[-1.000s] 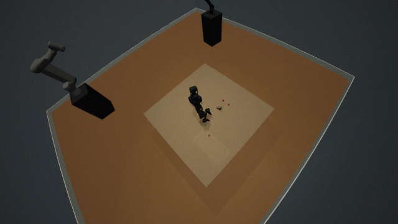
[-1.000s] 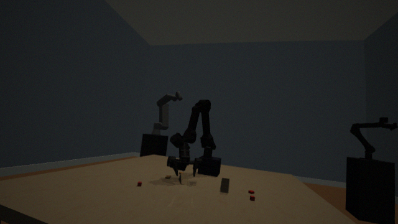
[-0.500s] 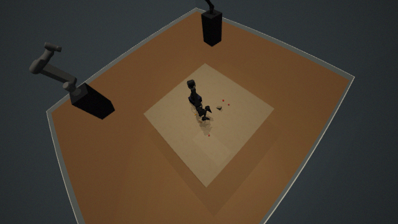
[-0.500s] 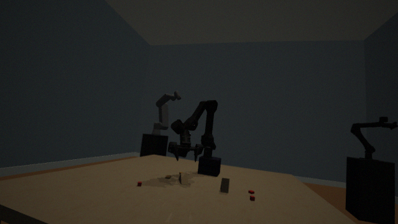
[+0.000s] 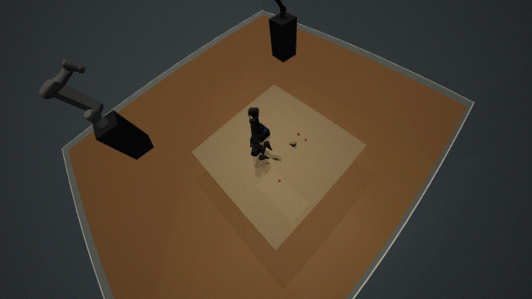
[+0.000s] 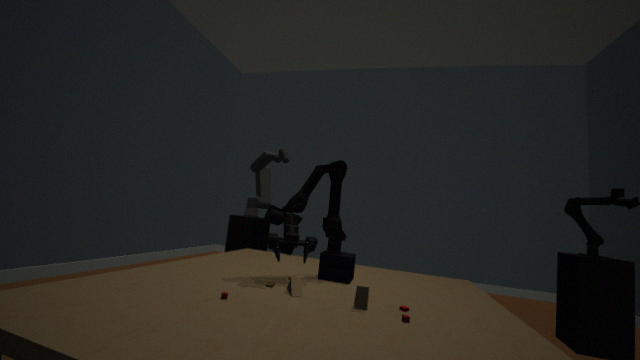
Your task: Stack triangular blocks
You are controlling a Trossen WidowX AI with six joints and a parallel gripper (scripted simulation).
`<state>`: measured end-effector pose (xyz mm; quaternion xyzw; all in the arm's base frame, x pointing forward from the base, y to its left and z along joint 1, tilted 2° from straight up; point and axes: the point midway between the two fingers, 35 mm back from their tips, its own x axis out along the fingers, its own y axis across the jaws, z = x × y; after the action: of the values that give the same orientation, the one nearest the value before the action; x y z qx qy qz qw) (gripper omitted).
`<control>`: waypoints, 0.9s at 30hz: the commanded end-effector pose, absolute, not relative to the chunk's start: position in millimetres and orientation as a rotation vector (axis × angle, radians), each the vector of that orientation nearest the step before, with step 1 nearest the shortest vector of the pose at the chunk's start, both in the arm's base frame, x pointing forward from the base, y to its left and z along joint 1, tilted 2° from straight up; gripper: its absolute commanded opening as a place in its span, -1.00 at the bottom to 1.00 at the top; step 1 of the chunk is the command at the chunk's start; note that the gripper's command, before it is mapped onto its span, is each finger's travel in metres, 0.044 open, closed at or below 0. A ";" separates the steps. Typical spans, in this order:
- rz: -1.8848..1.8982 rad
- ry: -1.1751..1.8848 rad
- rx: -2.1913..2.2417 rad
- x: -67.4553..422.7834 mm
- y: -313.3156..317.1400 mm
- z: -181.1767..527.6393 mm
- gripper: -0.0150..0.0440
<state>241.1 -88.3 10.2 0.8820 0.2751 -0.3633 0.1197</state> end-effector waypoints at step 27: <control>-1.041 0.829 2.599 279.4 -47.0 -67.5 1.00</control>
<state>280.3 -47.7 -65.1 0.8855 0.2837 -0.3501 0.1135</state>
